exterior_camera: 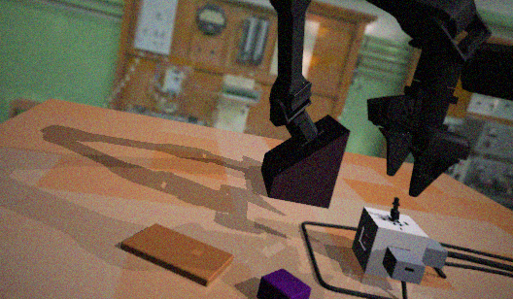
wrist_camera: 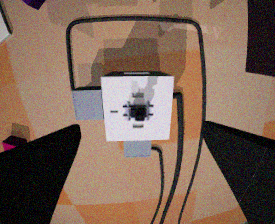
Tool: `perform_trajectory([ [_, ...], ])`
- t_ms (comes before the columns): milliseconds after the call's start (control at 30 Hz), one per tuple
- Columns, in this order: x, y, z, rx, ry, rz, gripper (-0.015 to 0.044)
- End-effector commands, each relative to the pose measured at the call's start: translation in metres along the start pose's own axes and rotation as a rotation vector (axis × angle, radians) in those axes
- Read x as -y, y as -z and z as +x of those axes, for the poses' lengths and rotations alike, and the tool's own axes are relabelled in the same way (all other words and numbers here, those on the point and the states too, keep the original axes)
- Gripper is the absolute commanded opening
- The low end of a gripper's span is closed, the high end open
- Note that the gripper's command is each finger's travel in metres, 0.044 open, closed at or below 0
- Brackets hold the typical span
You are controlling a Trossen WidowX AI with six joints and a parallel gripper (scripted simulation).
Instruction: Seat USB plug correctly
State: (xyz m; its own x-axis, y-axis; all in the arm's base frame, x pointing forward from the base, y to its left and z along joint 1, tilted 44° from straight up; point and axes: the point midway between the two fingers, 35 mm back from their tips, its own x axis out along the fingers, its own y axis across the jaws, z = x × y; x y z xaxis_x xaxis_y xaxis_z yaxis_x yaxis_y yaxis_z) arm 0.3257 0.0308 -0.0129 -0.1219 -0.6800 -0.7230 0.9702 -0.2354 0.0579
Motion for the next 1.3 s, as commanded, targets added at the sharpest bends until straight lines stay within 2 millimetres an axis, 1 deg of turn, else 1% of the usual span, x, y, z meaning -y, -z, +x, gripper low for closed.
perform_trajectory([
  [0, 0.000, 0.001, 0.004, -0.002, 0.004, 0.005, 0.0440],
  [767, 0.000, 0.000, 0.027, -0.001, 0.003, 0.006, 0.0440],
  [1000, 0.000, 0.000, 0.028, -0.001, 0.003, 0.006, 0.0440],
  [1267, -0.001, 0.001, 0.026, -0.007, 0.004, 0.014, 0.0230],
])
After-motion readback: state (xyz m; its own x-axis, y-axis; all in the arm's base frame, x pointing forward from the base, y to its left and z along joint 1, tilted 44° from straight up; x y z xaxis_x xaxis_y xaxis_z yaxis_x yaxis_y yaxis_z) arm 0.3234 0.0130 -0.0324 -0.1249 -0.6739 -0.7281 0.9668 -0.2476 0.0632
